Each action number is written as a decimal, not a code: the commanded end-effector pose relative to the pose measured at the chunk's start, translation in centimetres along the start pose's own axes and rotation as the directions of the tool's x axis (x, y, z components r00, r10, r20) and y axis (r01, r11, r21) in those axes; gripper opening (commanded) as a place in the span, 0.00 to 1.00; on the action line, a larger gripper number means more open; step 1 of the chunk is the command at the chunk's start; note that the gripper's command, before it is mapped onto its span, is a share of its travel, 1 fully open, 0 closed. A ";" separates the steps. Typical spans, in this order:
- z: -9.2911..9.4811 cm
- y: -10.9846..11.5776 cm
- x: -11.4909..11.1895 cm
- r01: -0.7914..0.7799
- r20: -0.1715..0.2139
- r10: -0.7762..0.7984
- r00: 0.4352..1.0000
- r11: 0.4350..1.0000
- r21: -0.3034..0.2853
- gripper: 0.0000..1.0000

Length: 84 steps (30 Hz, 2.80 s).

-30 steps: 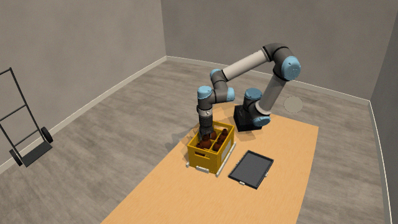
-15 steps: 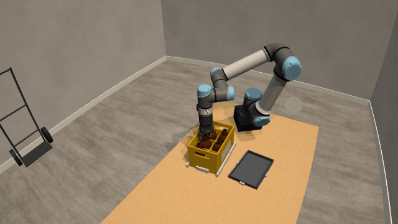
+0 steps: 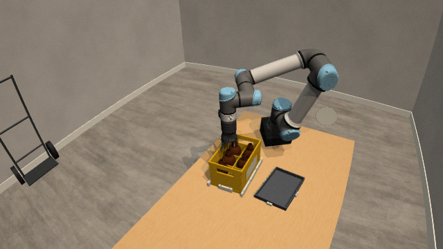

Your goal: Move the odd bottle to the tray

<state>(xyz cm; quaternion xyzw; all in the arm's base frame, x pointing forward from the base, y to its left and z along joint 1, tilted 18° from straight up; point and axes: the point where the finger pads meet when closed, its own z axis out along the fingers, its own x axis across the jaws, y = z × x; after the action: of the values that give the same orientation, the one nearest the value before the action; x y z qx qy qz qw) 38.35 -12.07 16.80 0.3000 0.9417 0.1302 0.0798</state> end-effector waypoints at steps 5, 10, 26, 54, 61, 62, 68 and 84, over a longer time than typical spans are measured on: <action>-2.7 0.0 0.0 0.000 0.000 0.000 1.000 1.000 -0.001 1.00; -3.4 0.0 0.0 0.000 0.000 0.000 1.000 1.000 -0.001 1.00; -4.0 0.0 0.0 0.000 0.000 0.000 1.000 1.000 -0.001 0.00; -4.0 0.0 0.0 0.000 0.000 0.000 1.000 1.000 -0.001 0.00; -4.0 3.9 3.7 0.001 0.000 -0.001 1.000 1.000 0.000 0.00; -4.0 4.8 4.8 0.001 0.000 -0.001 1.000 1.000 0.000 0.00; -4.0 6.2 6.5 0.001 0.000 -0.001 1.000 1.000 -0.001 0.00; -4.0 6.2 6.5 0.001 0.000 -0.001 1.000 1.000 -0.001 1.00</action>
<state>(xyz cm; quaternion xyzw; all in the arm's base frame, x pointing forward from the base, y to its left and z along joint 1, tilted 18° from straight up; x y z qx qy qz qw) 35.55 -4.14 21.89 0.2997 0.9417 0.1308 0.0795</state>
